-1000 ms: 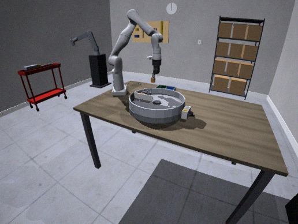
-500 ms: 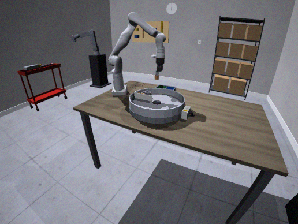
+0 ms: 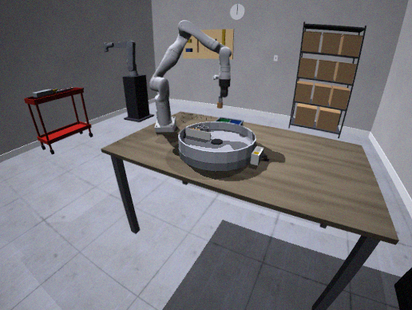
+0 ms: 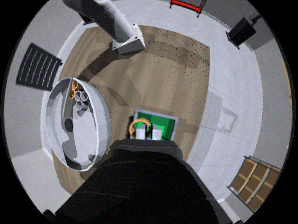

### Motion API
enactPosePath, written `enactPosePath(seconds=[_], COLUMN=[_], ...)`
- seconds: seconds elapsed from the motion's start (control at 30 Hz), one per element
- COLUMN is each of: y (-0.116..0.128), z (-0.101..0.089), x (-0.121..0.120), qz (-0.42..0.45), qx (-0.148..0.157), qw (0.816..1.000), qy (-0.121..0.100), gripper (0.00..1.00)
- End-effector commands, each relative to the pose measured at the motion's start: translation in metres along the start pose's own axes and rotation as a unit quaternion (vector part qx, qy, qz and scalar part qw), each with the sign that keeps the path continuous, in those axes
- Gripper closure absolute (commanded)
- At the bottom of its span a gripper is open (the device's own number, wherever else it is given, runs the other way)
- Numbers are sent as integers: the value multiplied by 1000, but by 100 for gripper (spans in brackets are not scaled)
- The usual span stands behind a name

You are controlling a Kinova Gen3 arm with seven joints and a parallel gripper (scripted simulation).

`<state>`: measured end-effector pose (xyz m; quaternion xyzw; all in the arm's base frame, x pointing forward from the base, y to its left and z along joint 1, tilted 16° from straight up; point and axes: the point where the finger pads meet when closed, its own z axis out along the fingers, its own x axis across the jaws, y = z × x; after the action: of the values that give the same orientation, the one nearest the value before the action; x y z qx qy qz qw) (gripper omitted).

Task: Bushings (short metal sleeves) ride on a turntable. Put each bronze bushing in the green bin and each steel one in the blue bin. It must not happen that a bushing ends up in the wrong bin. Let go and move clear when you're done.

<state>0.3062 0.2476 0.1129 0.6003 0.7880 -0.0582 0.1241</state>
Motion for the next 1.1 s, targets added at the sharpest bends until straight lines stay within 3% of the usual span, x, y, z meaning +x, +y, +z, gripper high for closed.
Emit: enactPosePath(seconds=[0.0,0.43,0.6,0.7,0.8,1.07], y=[1,1,1,1,1,1], z=[0,0,25,25,39,54], x=[0,0,0,0,0,0], qz=[0,0,0,0,0,0], qx=[-1,-1,-1,-1,-1,-1], qw=[1000,1000,1000,1000,1000,1000], qy=[-1,-1,-1,-1,-1,-1], gripper=[100,100,100,100,100,100])
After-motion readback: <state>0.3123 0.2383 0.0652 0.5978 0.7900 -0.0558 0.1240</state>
